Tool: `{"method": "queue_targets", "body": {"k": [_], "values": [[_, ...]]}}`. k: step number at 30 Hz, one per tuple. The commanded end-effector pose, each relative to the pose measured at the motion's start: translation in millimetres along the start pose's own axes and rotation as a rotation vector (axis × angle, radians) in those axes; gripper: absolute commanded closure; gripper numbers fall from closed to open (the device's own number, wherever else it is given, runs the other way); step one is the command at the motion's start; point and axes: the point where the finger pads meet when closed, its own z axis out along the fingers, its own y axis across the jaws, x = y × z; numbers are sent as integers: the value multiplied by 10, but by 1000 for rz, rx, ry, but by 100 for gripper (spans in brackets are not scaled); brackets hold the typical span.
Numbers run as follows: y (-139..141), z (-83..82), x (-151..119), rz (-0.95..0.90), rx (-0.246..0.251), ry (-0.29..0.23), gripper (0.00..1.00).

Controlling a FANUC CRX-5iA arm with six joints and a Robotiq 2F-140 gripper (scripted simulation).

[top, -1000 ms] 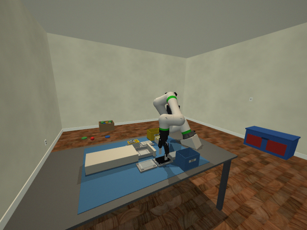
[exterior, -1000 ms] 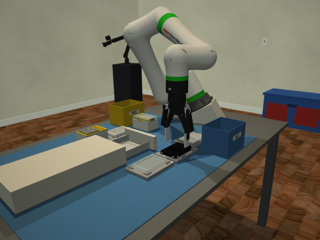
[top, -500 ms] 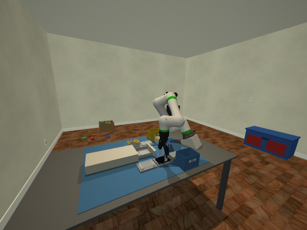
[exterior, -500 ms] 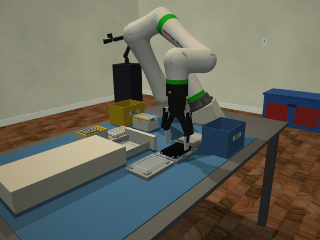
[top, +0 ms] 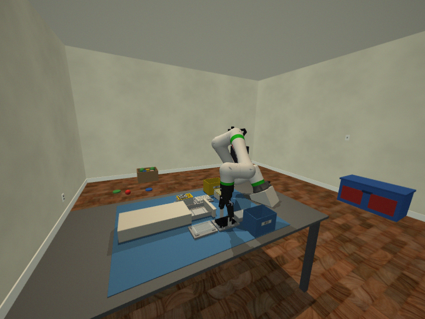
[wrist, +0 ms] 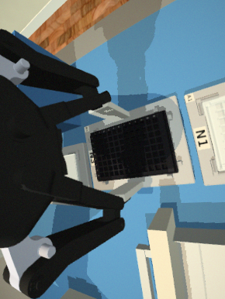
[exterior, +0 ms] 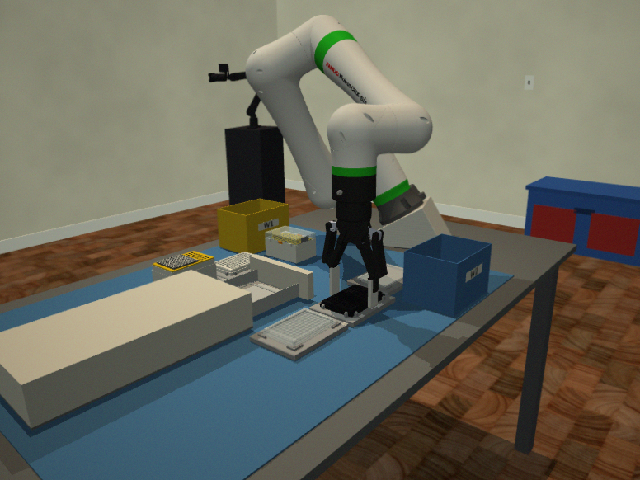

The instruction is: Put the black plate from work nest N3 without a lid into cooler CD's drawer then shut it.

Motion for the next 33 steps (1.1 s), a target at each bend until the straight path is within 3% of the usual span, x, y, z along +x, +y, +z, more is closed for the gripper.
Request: {"method": "queue_targets", "body": {"k": [1, 33], "values": [[-2, 35, 2, 0, 0, 0, 34], [-2, 35, 2, 0, 0, 0, 44]]}}
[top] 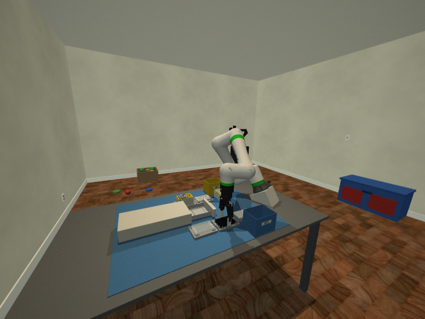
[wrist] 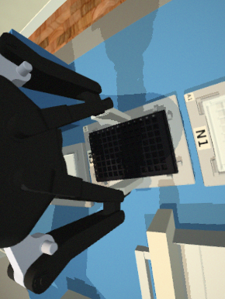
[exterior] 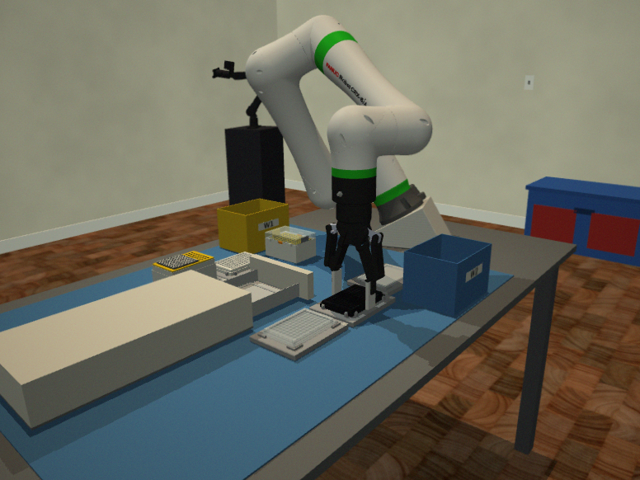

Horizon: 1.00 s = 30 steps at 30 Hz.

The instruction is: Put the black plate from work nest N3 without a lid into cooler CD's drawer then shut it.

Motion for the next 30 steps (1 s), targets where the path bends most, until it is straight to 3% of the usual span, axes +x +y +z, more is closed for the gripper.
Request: {"method": "queue_targets", "body": {"k": [1, 4, 5, 30], "values": [[-1, -1, 1, 0, 0, 0, 45], [-1, -1, 1, 0, 0, 0, 45], [-1, -1, 1, 0, 0, 0, 100], [-1, -1, 1, 0, 0, 0, 100]]}}
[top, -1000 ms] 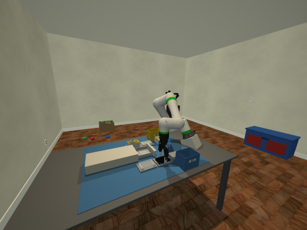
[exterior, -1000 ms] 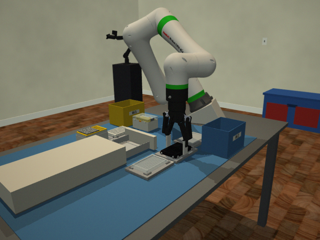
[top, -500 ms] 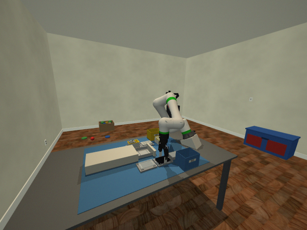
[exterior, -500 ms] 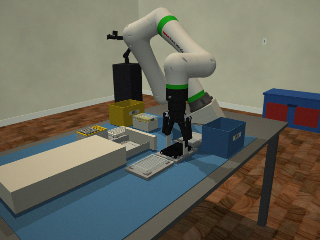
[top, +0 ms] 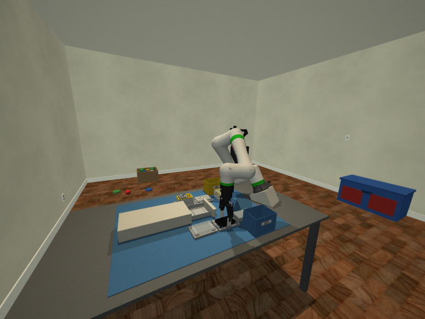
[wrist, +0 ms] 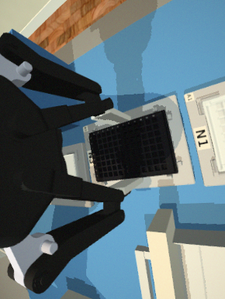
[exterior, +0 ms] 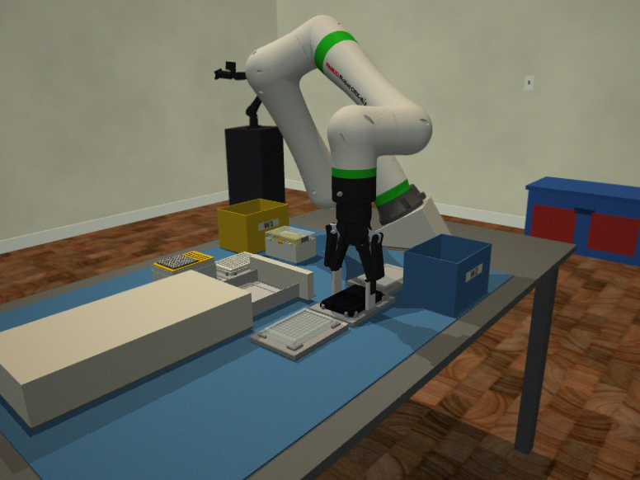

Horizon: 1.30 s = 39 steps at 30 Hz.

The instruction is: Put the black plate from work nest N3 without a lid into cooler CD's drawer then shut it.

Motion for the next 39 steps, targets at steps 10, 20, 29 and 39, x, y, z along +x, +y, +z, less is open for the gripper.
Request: {"method": "queue_targets", "body": {"k": [10, 20, 29, 39], "values": [[-1, -22, 1, 0, 0, 0, 100], [-1, -56, 1, 0, 0, 0, 100], [-1, -79, 1, 0, 0, 0, 100], [-1, -152, 1, 0, 0, 0, 100]]}}
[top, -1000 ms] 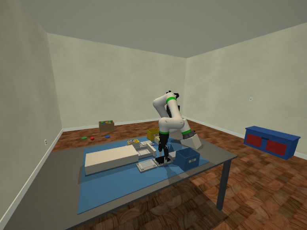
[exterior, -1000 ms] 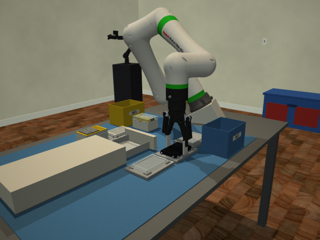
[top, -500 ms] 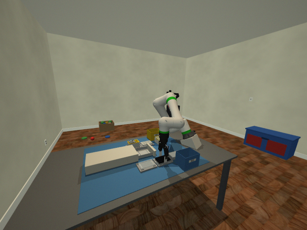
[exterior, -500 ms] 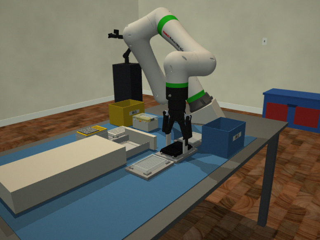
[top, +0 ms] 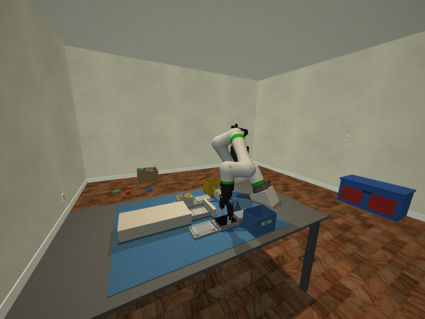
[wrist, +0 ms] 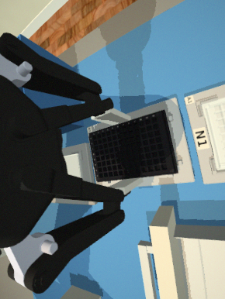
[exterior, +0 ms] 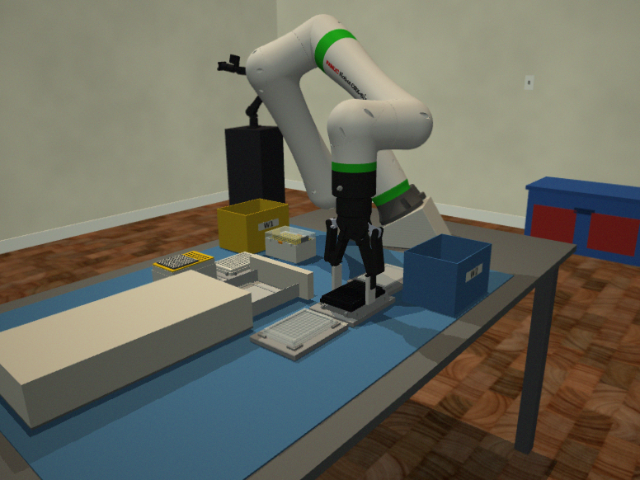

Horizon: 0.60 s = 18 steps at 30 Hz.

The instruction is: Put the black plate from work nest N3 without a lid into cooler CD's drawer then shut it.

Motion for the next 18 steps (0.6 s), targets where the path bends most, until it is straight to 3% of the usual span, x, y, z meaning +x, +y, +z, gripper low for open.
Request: {"method": "queue_targets", "body": {"k": [1, 18], "values": [[-1, -48, 1, 0, 0, 0, 100], [-1, -248, 1, 0, 0, 0, 100]]}}
